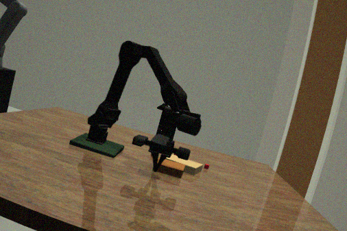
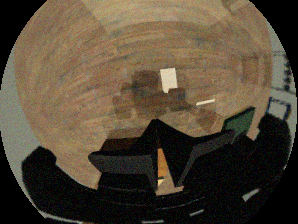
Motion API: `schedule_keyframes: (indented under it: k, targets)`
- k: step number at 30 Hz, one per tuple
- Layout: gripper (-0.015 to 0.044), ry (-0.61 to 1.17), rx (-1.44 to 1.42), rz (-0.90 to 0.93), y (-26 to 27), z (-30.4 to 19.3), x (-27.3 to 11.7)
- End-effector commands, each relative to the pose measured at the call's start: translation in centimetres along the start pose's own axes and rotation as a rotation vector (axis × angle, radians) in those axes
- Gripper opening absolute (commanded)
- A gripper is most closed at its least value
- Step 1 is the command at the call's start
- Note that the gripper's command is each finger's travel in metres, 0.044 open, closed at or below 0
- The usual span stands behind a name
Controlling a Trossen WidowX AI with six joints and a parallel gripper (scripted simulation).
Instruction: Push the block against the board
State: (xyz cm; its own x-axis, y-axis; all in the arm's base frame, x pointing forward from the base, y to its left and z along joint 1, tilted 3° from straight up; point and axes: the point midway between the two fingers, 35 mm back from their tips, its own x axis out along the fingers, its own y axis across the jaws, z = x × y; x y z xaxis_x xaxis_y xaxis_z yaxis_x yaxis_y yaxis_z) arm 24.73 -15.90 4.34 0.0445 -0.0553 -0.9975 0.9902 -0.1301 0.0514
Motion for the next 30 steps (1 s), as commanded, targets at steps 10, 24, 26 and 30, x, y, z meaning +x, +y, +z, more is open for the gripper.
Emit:
schedule_keyframes:
  k: [10, 24, 26, 30]
  targets:
    - [0.0000, 0.000, 0.006, 0.005, 0.2, -1.5, 0.1]
    - [0.0000, 0.002, 0.006, 0.005, 0.4, -3.3, 0.1]
    - [0.0000, 0.002, 0.006, 0.005, 0.4, -3.6, 0.1]
    - [0.0000, 0.003, 0.006, 0.005, 0.5, -4.2, 0.1]
